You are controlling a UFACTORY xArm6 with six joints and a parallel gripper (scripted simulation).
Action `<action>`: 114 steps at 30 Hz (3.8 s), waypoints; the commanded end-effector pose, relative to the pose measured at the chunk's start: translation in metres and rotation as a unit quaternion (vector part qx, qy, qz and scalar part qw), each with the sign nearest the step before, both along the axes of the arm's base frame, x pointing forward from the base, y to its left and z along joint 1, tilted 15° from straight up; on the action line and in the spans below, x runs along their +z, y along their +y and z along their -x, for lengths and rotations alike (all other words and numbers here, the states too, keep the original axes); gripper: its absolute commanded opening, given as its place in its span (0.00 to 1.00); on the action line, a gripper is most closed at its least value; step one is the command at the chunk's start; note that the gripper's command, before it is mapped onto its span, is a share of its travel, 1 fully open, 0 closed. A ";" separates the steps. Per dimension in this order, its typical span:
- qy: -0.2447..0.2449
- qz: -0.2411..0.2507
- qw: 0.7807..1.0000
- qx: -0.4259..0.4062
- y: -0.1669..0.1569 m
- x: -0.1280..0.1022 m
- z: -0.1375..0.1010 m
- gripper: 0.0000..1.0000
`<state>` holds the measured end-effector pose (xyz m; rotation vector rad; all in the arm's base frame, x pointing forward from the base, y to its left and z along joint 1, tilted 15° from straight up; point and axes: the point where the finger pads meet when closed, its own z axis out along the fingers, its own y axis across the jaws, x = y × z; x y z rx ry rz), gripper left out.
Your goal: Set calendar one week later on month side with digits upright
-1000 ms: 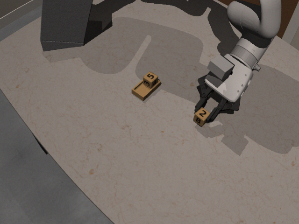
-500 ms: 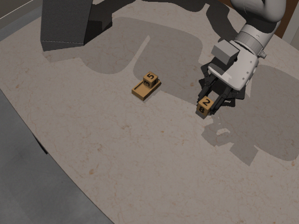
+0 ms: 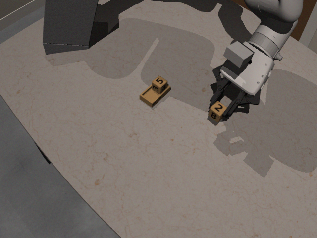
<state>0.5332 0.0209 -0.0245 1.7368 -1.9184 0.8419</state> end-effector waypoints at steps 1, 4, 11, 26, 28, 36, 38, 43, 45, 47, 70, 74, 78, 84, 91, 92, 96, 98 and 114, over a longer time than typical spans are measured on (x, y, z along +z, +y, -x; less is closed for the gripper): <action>0.000 -0.038 0.999 0.005 -0.001 0.001 -0.001 0.27; 0.000 -0.054 0.999 0.007 -0.001 0.001 -0.001 0.27; -0.008 -0.123 0.992 0.019 -0.004 0.005 -0.001 0.27; -0.011 -0.246 0.968 0.039 -0.007 0.006 0.000 0.27; -0.013 -0.250 0.967 0.040 -0.010 0.007 0.000 0.27; -0.010 -0.259 0.965 0.040 -0.009 0.007 0.000 0.27; -0.008 -0.263 0.964 0.041 -0.009 0.007 0.001 0.27; -0.002 -0.296 0.954 0.044 -0.007 0.006 0.002 0.27; -0.001 -0.312 0.949 0.047 -0.006 0.006 0.002 0.27; -0.002 -0.328 0.943 0.049 -0.006 0.006 0.002 0.27; -0.015 -0.379 0.924 0.059 -0.017 0.008 0.000 0.27; -0.011 -0.390 0.919 0.059 -0.019 0.007 0.001 0.27; -0.007 -0.416 0.907 0.060 -0.021 0.006 0.003 0.27; -0.012 -0.461 0.885 0.069 -0.021 0.006 0.002 0.27; -0.020 -0.485 0.871 0.077 -0.019 0.007 0.000 0.27; -0.021 -0.487 0.870 0.078 -0.018 0.007 0.000 0.27; -0.022 -0.488 0.869 0.079 -0.021 0.007 0.000 0.27; -0.021 -0.490 0.868 0.078 -0.021 0.007 0.000 0.27; -0.026 -0.596 0.796 0.096 -0.026 0.005 0.000 0.27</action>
